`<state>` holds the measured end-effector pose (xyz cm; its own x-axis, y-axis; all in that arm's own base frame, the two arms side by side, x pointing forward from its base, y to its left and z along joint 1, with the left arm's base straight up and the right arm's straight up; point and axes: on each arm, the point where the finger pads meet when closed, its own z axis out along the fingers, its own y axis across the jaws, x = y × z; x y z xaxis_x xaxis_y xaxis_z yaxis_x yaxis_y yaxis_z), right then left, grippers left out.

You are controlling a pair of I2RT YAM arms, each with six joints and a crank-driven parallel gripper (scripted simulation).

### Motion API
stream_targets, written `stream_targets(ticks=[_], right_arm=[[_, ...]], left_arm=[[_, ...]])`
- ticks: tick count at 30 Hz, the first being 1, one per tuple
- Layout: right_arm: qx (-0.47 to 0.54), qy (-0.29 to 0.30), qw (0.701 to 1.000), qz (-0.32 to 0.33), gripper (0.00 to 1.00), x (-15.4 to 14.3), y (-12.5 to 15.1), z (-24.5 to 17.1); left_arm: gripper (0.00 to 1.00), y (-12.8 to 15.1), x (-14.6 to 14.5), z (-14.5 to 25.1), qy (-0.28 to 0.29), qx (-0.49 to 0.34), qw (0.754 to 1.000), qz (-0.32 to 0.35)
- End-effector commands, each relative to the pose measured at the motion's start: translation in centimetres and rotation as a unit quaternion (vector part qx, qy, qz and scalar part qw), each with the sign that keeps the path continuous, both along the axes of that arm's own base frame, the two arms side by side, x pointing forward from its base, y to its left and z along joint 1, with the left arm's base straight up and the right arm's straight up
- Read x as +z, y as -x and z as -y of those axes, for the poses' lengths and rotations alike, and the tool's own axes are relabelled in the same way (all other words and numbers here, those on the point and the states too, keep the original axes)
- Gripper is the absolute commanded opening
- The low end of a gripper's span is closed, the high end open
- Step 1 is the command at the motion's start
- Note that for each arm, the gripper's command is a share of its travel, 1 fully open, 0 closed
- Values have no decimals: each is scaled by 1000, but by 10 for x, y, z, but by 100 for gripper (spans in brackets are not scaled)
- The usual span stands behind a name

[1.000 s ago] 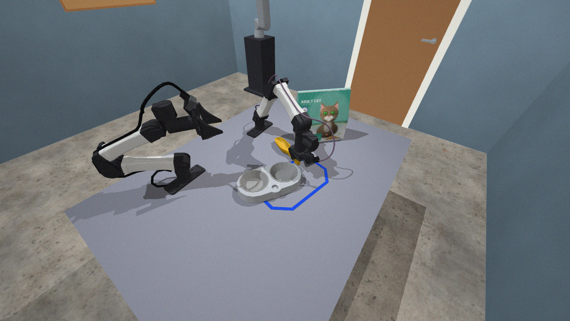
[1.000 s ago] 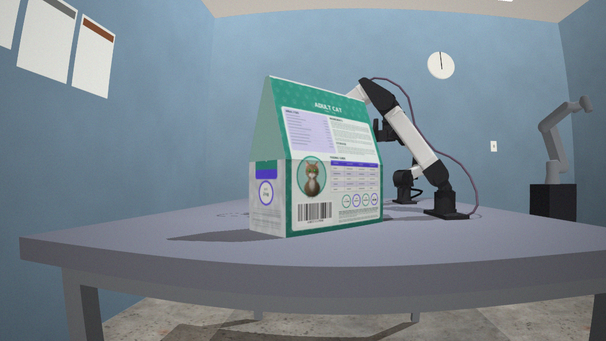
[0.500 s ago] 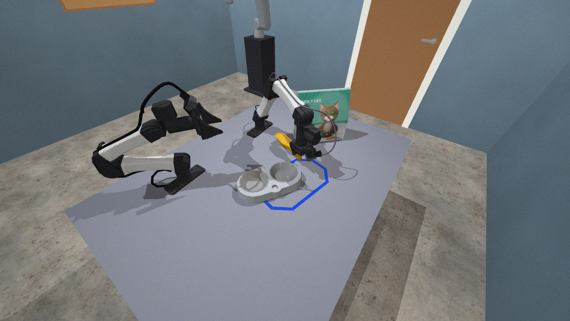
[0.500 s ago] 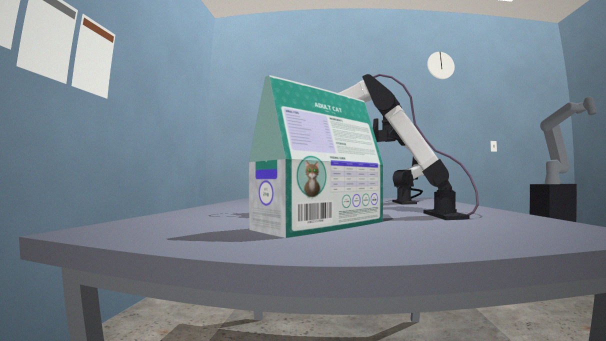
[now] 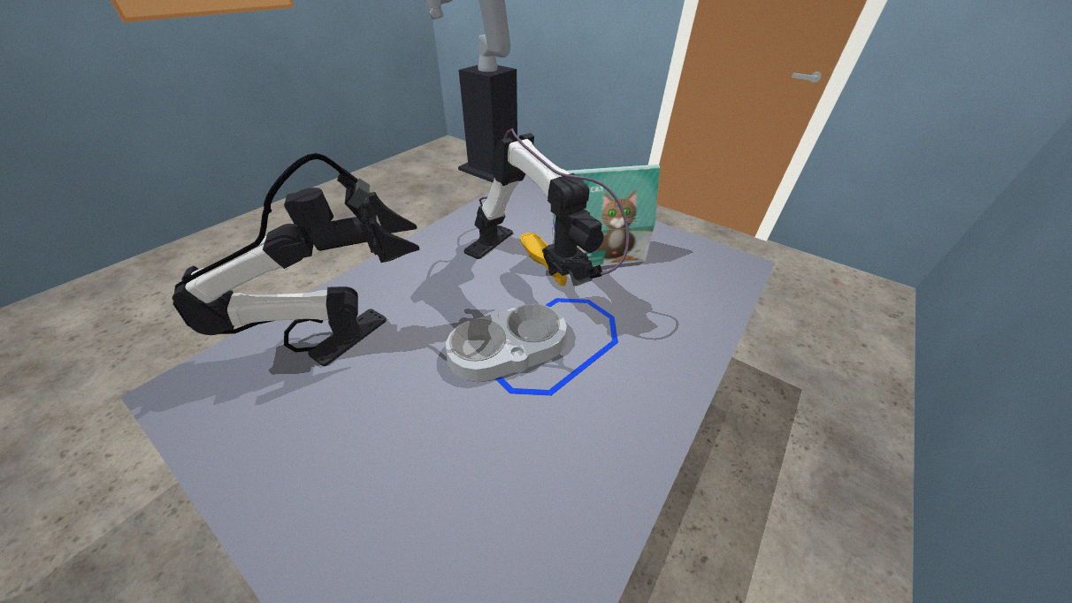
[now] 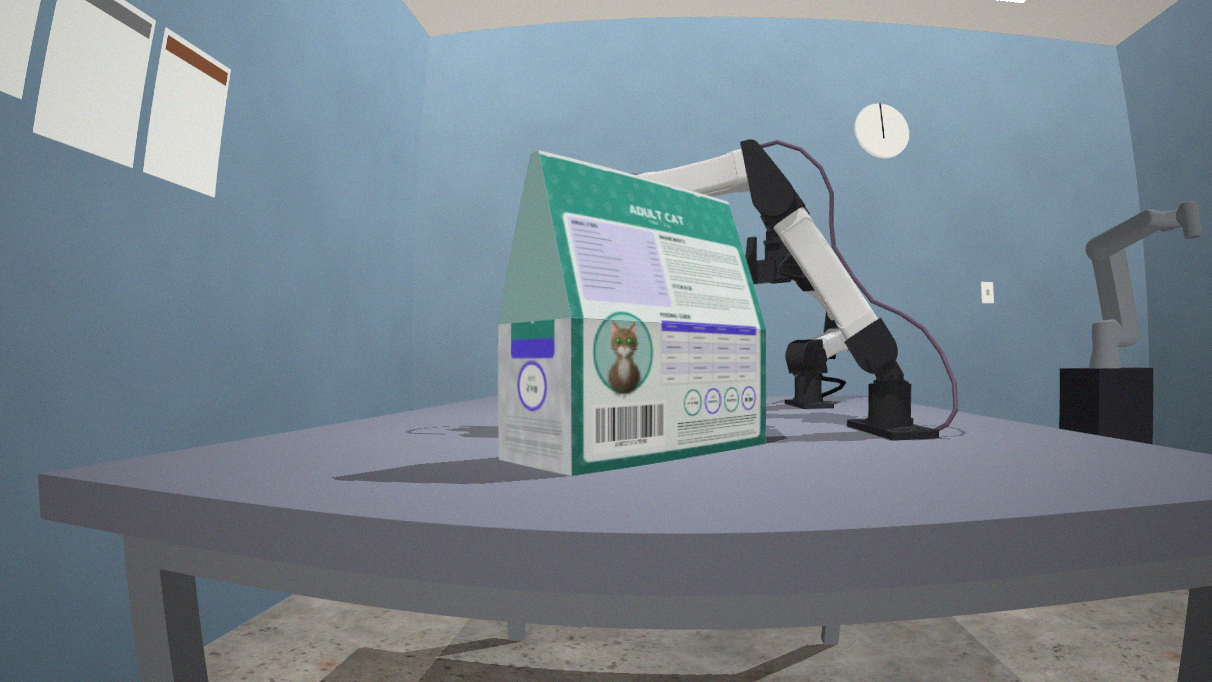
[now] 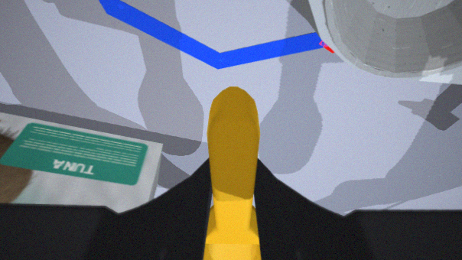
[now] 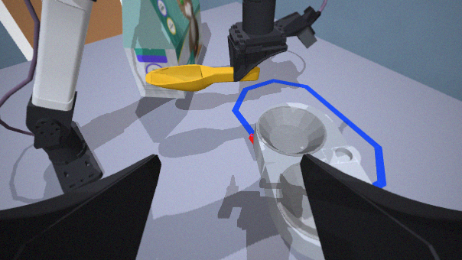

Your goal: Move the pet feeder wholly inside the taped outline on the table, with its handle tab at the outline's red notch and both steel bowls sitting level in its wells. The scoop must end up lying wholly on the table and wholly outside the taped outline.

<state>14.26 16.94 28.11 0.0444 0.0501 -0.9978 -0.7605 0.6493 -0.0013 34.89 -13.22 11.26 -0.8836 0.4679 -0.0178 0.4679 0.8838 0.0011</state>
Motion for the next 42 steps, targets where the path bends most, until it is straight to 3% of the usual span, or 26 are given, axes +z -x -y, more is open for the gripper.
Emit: stream_targets(ticks=[1, 10, 18, 23, 25, 33, 42], right_arm=[[-6, -13, 1000, 13, 100, 12, -2, 2], [-6, -13, 1000, 14, 100, 12, -2, 2], [26, 14, 1000, 0, 100, 0, 9, -2], [73, 43, 996, -15, 100, -16, 23, -9], [73, 43, 996, -15, 100, -16, 23, -9], [85, 45, 995, -16, 100, -17, 27, -11], [85, 45, 995, -16, 100, -17, 27, -11]], left_arm=[[20, 11, 12, 8, 11, -72, 997, 26], [20, 50, -7, 24, 12, -247, 968, 35], [20, 122, -37, 46, 10, -463, 886, 24], [20, 165, -54, 55, 5, -577, 817, 19], [20, 165, -54, 55, 5, -577, 817, 19], [20, 205, -69, 61, 2, -667, 745, 10], [20, 211, -76, 59, -4, -672, 740, 0]])
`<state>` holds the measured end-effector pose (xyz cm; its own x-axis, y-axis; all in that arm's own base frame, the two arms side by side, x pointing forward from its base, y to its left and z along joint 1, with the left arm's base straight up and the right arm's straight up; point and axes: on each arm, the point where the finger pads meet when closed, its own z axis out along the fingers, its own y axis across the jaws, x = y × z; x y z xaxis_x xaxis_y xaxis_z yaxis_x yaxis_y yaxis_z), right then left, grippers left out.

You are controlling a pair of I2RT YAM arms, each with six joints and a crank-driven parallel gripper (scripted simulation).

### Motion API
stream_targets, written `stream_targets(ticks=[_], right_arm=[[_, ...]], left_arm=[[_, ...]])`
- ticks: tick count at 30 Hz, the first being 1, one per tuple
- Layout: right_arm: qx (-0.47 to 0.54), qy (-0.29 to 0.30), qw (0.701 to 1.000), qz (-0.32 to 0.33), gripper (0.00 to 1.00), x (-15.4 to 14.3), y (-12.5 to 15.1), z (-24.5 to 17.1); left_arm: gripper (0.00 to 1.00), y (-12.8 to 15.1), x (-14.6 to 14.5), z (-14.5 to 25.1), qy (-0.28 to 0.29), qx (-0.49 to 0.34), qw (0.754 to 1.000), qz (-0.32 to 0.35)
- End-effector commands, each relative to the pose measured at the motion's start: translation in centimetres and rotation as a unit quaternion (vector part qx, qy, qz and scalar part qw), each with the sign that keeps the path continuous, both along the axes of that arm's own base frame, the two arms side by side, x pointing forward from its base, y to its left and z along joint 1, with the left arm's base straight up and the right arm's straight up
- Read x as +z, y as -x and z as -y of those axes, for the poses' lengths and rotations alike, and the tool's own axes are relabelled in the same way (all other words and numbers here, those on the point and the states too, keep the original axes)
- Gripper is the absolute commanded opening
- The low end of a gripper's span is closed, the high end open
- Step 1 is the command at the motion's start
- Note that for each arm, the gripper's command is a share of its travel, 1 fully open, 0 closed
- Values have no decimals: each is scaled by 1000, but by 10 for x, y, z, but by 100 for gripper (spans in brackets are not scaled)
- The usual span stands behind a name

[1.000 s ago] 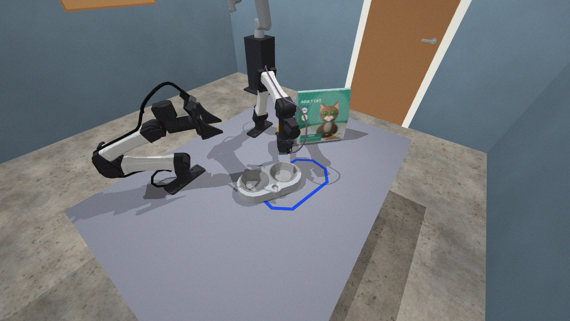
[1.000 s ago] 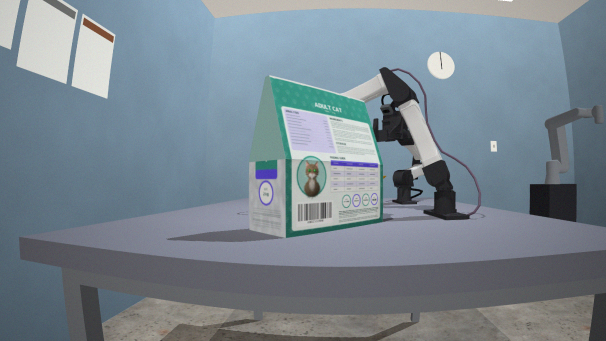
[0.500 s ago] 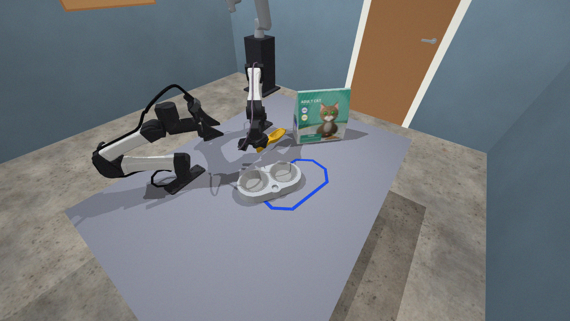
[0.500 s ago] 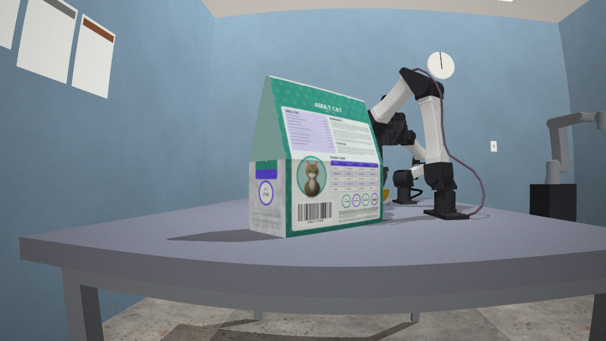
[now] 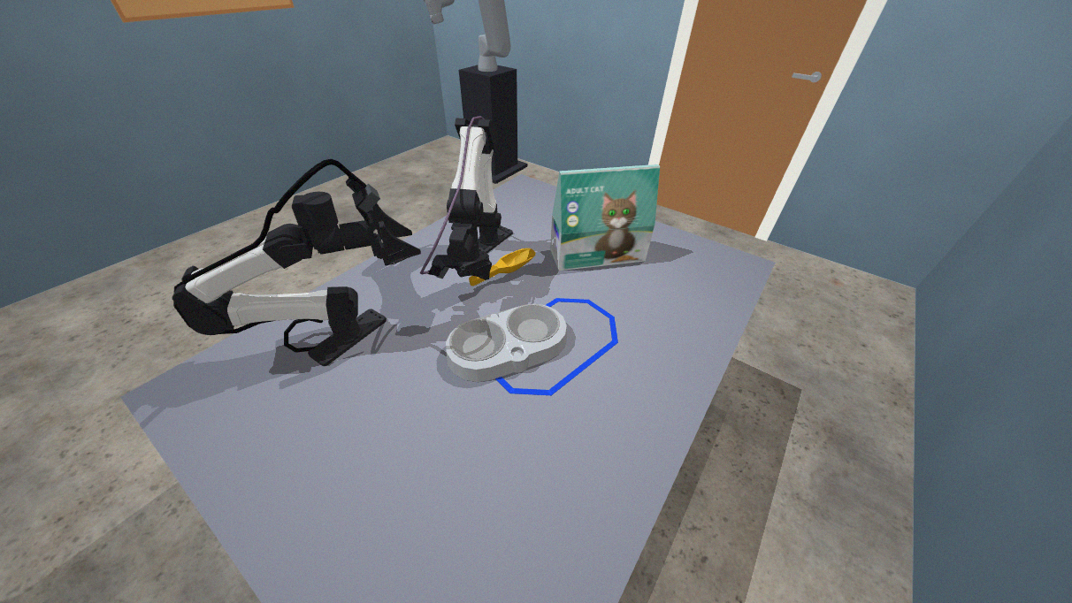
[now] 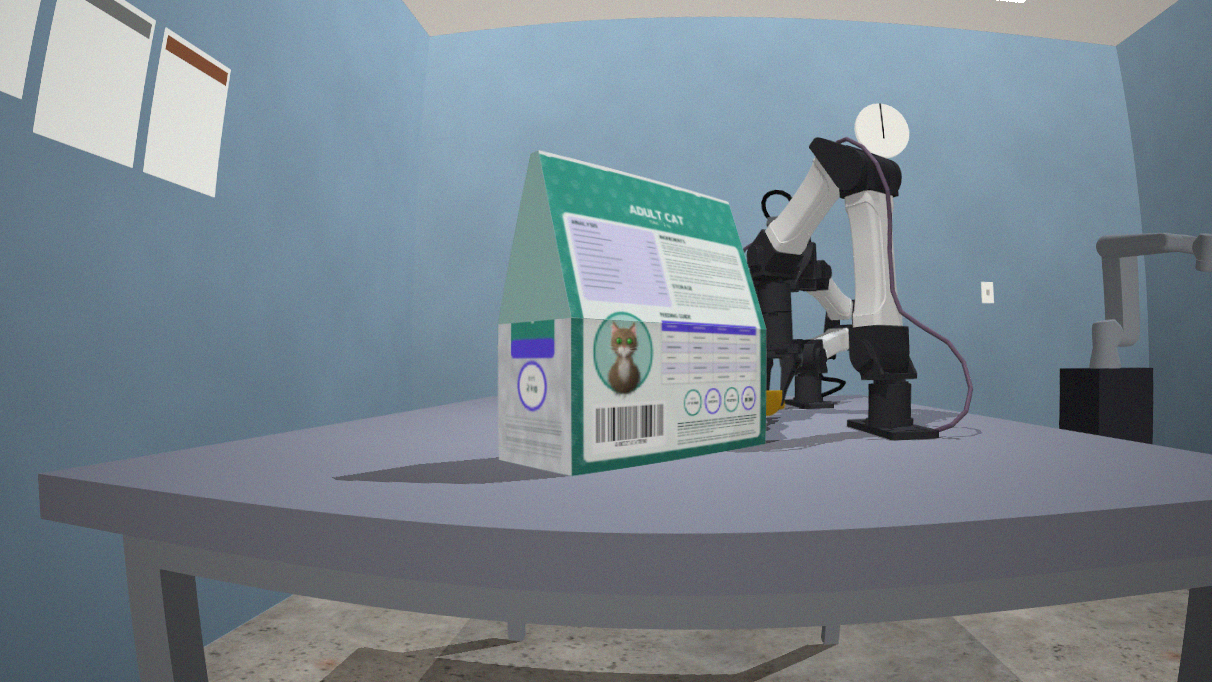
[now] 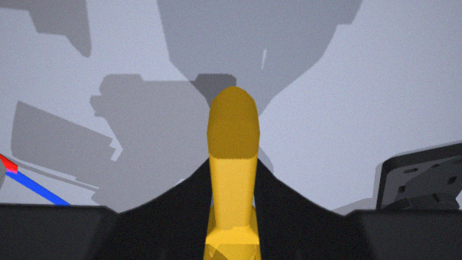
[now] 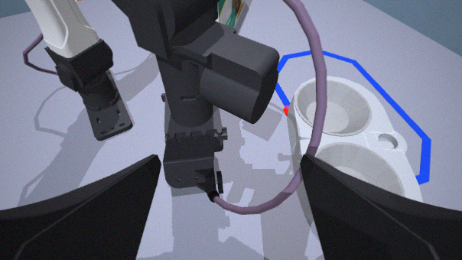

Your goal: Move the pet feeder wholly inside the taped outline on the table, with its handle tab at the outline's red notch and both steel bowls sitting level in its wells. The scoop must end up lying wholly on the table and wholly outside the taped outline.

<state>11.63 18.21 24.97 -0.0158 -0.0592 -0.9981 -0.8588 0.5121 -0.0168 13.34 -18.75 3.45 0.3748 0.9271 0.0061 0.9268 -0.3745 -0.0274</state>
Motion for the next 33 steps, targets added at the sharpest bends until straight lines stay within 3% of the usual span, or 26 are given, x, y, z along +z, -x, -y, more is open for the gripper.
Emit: stream_targets(ticks=[1, 17, 23, 29, 33], right_arm=[[3, -11, 1000, 13, 100, 14, 1, 1], [0, -6, 1000, 6, 100, 7, 0, 0], [0, -6, 1000, 6, 100, 7, 0, 0], [0, -6, 1000, 6, 100, 7, 0, 0], [0, -6, 1000, 6, 100, 7, 0, 0]], left_arm=[[20, -5, 3, 1, 15, -4, 1000, 14], [20, -7, -22, 1, 6, -2, 1000, 9], [93, -6, 13, 4, 18, -1, 1000, 15], [95, -7, 53, 4, 22, -4, 1000, 16], [95, -6, 64, 4, 25, 8, 1000, 14]])
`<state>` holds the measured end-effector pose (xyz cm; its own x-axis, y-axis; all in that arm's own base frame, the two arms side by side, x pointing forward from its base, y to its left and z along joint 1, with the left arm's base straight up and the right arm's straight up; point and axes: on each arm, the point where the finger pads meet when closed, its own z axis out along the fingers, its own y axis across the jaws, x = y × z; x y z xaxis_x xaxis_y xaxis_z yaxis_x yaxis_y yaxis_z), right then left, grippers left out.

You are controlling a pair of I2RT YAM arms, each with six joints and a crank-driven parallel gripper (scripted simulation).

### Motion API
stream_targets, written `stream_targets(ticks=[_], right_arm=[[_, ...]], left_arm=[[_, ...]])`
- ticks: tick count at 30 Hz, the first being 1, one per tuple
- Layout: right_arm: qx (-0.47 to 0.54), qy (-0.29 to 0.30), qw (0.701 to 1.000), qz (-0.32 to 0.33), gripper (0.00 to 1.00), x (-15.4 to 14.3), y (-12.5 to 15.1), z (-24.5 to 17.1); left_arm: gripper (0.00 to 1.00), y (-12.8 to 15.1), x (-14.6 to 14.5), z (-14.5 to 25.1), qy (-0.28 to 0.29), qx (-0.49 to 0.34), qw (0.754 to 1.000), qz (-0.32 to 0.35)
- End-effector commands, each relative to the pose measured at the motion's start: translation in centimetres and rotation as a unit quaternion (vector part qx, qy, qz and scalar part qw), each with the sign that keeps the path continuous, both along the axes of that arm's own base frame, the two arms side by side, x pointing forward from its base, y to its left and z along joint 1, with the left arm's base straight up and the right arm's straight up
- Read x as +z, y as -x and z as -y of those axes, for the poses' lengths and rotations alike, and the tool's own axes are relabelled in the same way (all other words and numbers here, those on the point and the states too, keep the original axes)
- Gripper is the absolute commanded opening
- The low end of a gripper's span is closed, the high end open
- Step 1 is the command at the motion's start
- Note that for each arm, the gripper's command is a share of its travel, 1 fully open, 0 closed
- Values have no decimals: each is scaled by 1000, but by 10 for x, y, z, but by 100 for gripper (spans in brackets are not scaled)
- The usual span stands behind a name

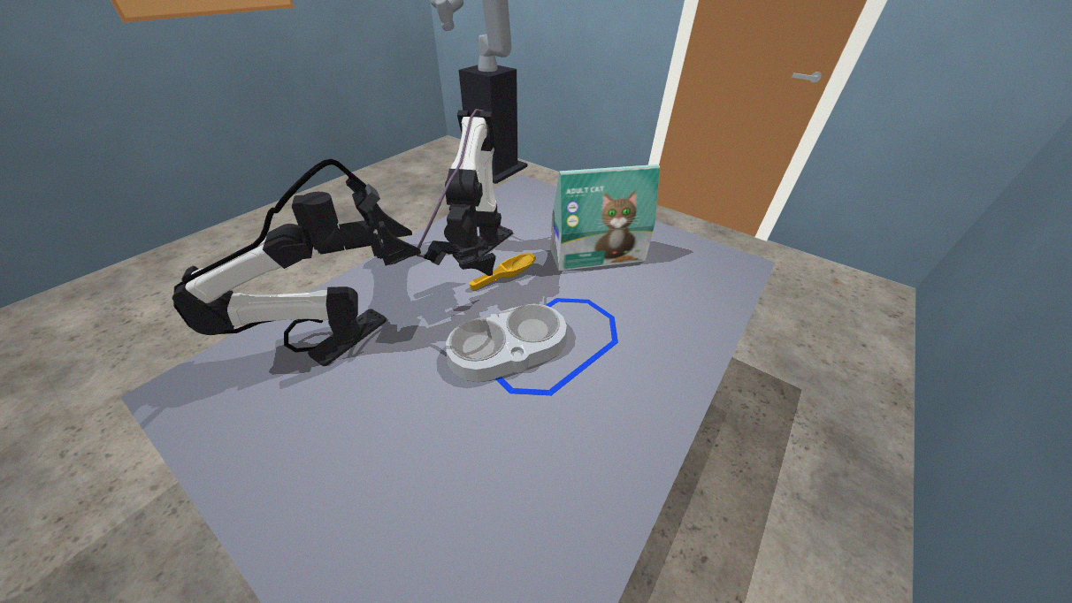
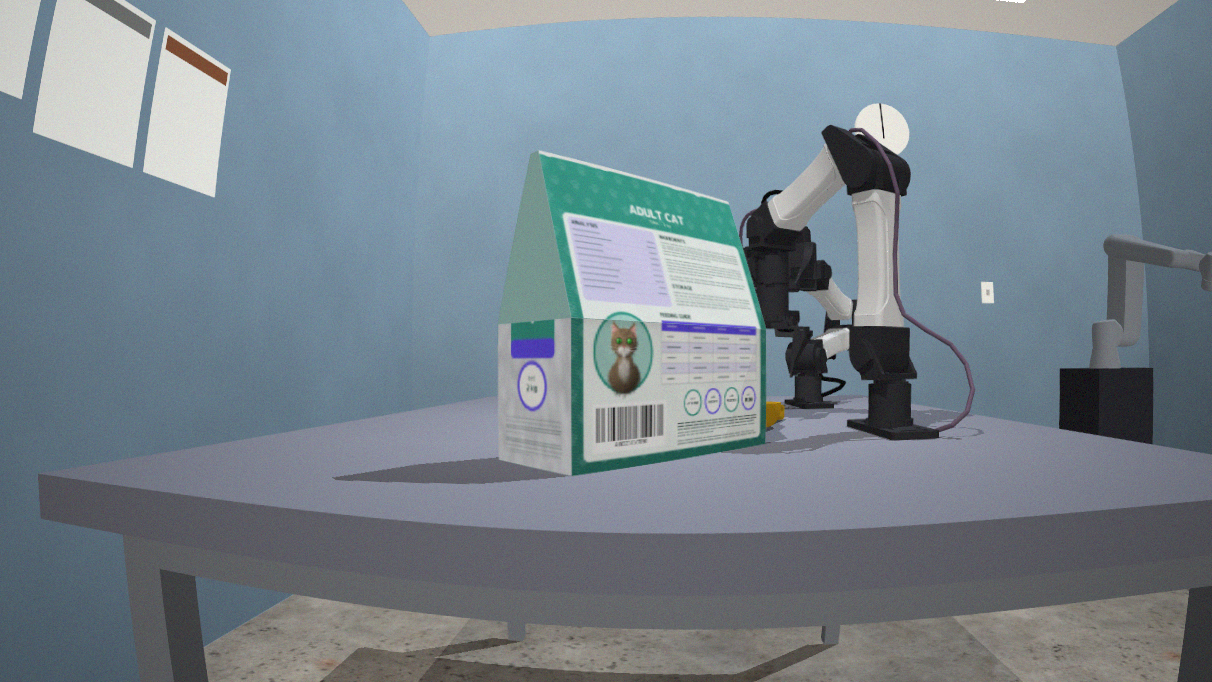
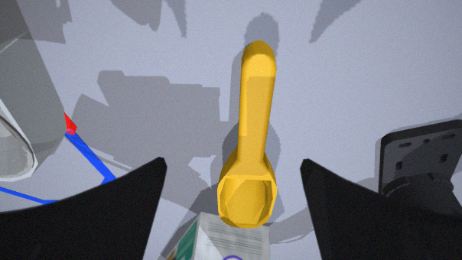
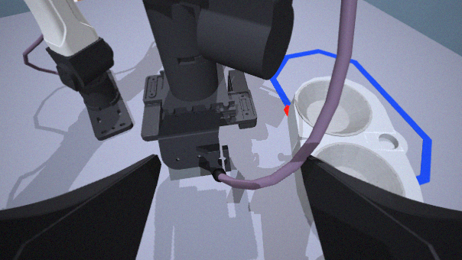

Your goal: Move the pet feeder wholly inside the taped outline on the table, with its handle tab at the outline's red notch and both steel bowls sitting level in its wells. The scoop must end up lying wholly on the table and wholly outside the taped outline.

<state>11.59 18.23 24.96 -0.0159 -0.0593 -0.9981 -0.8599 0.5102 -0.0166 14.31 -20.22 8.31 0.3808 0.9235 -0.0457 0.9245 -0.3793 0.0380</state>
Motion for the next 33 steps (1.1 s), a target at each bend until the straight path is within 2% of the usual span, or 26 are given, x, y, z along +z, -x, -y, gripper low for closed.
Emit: stream_targets(ticks=[1, 9, 11, 16, 18, 22, 27, 33], right_arm=[[-1, -6, 1000, 6, 100, 7, -1, 0], [4, -9, 1000, 16, 100, 13, 0, -1], [5, -6, 1000, 19, 100, 15, -1, -1], [4, 15, 1000, 23, 100, 16, -9, -6], [4, 15, 1000, 23, 100, 16, -9, -6], [4, 42, 999, 25, 100, 17, -21, -11], [2, 83, 996, 22, 100, 15, -44, -20], [6, 156, 988, 8, 100, 3, -100, -34]], left_arm=[[95, 4, 16, -11, -11, 11, 1000, -7], [95, -7, 28, 6, 109, 105, 988, 26], [95, -12, 37, 10, 162, 144, 976, 40], [95, -23, 65, 11, 291, 230, 926, 68], [95, -23, 65, 11, 291, 230, 926, 68], [95, -30, 91, 9, 393, 286, 870, 83], [95, -34, 119, 0, 492, 329, 800, 98], [95, -33, 158, -13, 615, 359, 694, 104]])
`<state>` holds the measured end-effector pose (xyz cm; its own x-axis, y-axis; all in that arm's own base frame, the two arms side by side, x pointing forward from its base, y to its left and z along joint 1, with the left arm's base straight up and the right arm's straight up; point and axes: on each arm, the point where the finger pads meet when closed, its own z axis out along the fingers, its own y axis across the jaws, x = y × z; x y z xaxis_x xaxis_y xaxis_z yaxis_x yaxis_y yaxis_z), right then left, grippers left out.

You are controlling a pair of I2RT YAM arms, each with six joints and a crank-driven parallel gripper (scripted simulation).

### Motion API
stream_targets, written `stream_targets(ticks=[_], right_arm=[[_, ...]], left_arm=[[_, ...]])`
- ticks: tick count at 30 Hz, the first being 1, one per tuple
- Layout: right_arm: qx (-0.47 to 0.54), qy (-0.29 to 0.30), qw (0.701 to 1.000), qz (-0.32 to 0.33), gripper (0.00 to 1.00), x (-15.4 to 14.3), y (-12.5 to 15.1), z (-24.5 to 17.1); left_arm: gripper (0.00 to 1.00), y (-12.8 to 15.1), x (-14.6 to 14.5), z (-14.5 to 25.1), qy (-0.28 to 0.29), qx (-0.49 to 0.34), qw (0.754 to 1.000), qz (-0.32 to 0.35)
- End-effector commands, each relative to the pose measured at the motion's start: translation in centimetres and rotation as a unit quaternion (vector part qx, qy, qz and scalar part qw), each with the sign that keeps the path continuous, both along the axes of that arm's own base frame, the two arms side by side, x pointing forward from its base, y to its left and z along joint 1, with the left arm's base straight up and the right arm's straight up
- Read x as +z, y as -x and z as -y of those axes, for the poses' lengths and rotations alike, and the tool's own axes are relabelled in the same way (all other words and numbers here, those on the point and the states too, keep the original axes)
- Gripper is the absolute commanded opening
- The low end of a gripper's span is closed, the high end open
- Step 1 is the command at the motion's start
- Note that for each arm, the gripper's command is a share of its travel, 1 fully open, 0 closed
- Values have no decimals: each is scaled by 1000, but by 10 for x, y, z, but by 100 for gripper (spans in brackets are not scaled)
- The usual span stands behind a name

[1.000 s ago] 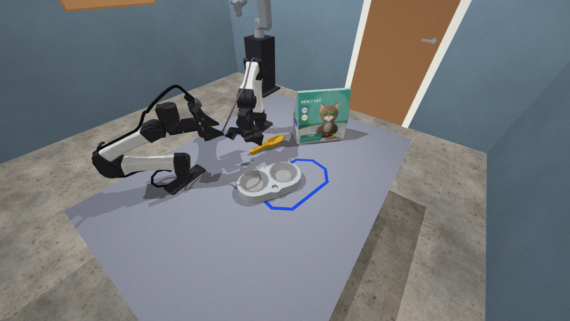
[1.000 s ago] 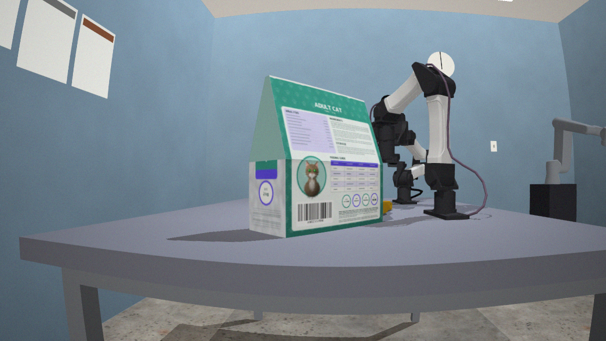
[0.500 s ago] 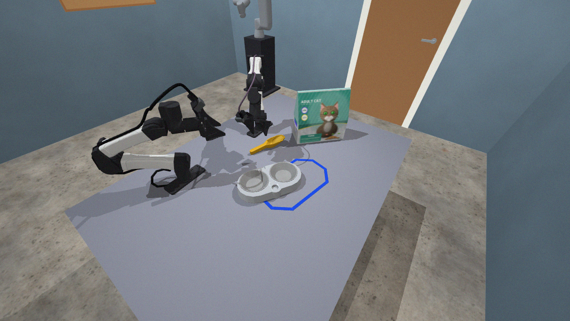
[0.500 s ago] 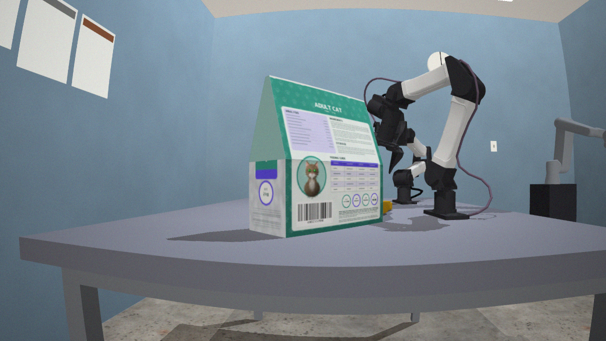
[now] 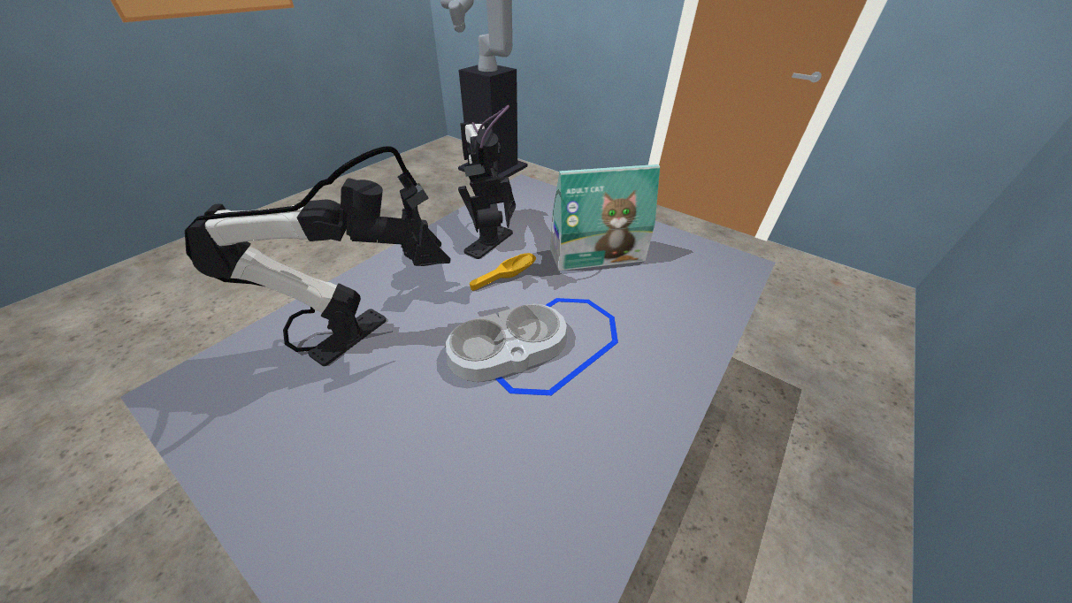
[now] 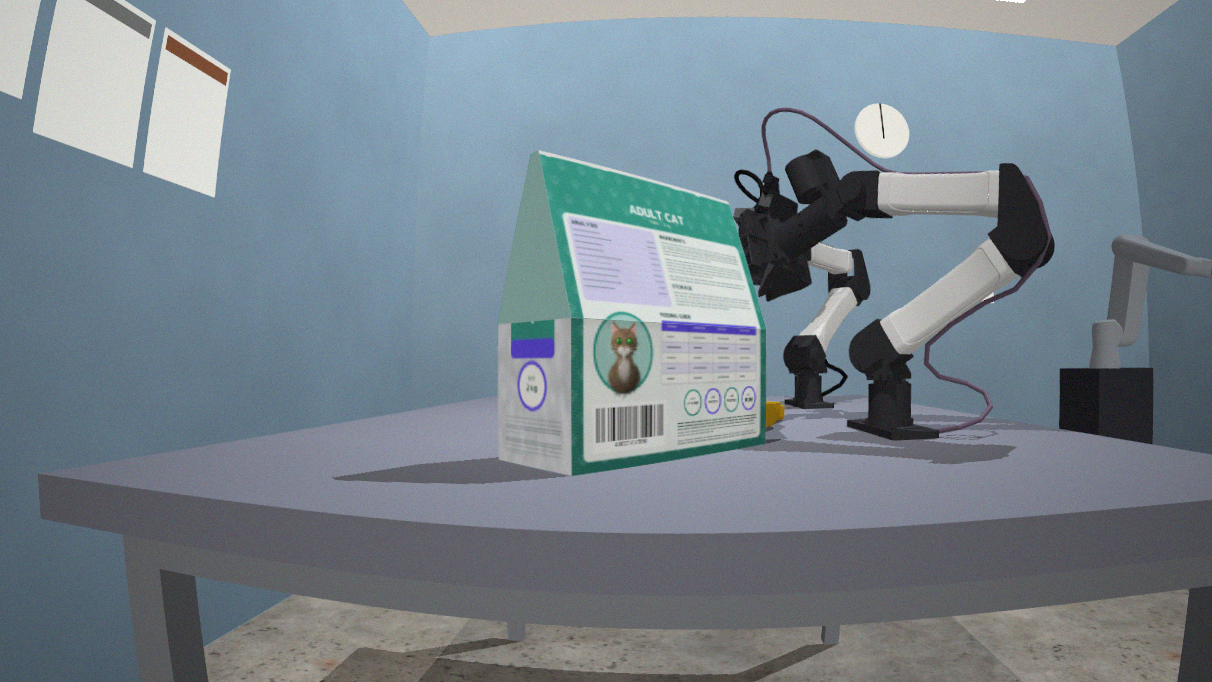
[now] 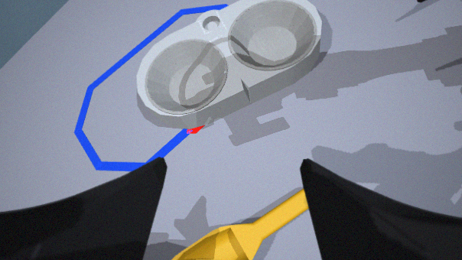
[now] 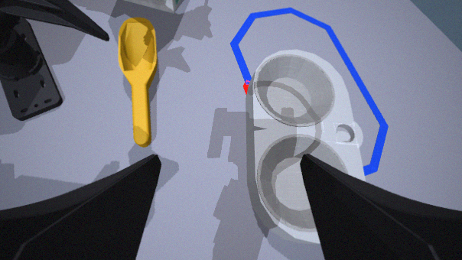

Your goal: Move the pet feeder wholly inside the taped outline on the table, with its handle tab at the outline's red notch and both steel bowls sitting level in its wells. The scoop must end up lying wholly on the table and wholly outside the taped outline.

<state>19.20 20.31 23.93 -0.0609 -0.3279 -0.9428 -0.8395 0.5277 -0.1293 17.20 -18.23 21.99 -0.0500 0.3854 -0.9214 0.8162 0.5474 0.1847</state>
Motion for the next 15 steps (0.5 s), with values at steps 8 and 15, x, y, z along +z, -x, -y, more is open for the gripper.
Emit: stream_targets(ticks=[8, 15], right_arm=[[26, 77, 996, -21, 100, -19, -98, -14], [20, 109, 991, -73, 100, -68, -166, 3]], left_arm=[[95, 2, 43, -7, 191, 43, 979, 49], [95, 9, 60, -15, 226, 40, 970, 81]])
